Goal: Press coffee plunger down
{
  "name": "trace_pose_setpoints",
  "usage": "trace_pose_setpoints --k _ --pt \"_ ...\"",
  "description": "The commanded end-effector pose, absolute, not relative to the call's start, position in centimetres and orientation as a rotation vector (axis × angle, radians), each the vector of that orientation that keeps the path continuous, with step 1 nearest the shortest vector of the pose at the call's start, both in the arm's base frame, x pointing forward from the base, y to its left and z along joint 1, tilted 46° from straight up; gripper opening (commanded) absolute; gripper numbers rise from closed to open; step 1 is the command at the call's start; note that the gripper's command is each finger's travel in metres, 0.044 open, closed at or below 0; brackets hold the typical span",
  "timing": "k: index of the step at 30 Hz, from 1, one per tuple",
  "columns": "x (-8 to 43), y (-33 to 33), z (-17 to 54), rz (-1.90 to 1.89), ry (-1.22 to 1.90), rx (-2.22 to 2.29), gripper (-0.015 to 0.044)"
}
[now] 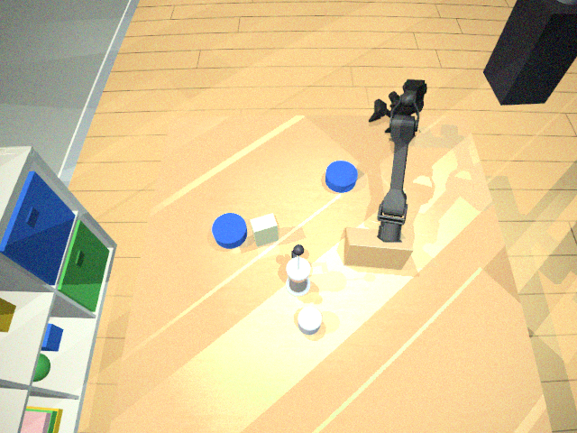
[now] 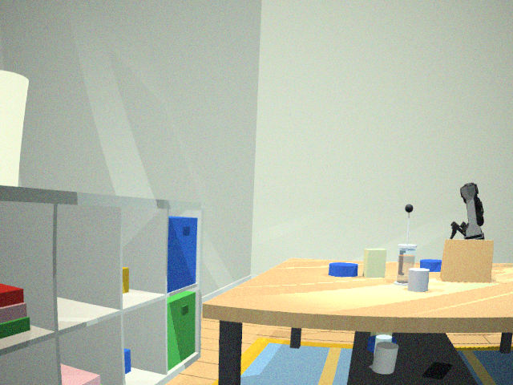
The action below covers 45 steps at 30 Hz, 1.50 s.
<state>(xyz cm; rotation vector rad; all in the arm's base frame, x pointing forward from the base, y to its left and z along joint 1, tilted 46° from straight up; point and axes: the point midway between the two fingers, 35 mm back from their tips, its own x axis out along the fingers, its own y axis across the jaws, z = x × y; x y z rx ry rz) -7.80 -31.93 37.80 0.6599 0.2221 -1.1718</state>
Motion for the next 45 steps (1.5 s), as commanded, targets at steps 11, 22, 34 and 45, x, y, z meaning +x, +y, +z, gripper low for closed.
trace_pose_setpoints --k 11,22,34,45 --pt "7.2 -33.5 32.0 -0.888 0.492 0.695 0.044" --pt "20.2 -29.2 27.3 -0.635 0.749 0.551 0.044" --pt "32.0 -18.3 20.9 -0.441 0.996 0.28 0.044" --pt "37.1 -4.2 15.7 -0.267 1.089 -0.111 0.044"
